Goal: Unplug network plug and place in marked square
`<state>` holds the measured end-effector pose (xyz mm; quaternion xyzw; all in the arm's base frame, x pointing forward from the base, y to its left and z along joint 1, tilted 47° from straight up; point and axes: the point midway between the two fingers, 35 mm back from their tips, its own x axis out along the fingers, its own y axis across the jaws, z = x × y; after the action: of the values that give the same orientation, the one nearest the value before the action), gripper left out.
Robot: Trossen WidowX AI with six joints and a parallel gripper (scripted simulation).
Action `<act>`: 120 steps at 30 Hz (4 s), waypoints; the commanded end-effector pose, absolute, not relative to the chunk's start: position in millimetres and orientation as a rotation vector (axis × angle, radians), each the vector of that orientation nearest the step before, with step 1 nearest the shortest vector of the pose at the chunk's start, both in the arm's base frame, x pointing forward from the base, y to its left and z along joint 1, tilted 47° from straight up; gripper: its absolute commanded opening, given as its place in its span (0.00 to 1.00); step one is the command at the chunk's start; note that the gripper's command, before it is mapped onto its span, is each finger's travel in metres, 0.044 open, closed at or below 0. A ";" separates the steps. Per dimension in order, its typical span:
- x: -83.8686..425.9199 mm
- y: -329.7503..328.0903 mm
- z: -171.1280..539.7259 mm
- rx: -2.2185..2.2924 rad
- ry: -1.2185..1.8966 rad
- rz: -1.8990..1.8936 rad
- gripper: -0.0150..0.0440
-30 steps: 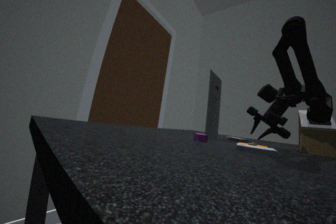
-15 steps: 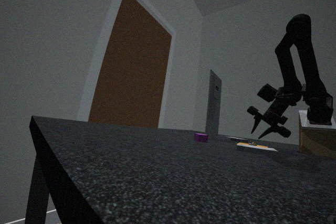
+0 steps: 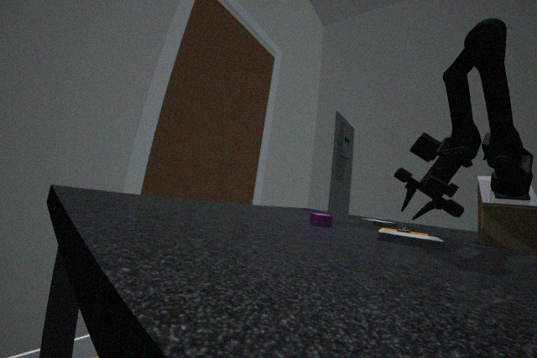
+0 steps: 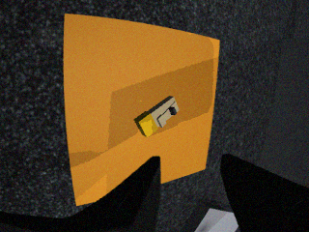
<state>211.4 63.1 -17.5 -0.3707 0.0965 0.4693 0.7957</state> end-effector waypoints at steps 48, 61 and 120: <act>214.3 36.6 -0.4 -0.812 0.207 1.011 0.52; 213.0 30.7 6.6 -0.811 0.205 1.010 0.52; 206.9 -8.9 53.7 -0.798 0.207 0.996 0.52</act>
<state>206.0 -1.9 50.1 -0.3707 0.0930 0.4640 0.7991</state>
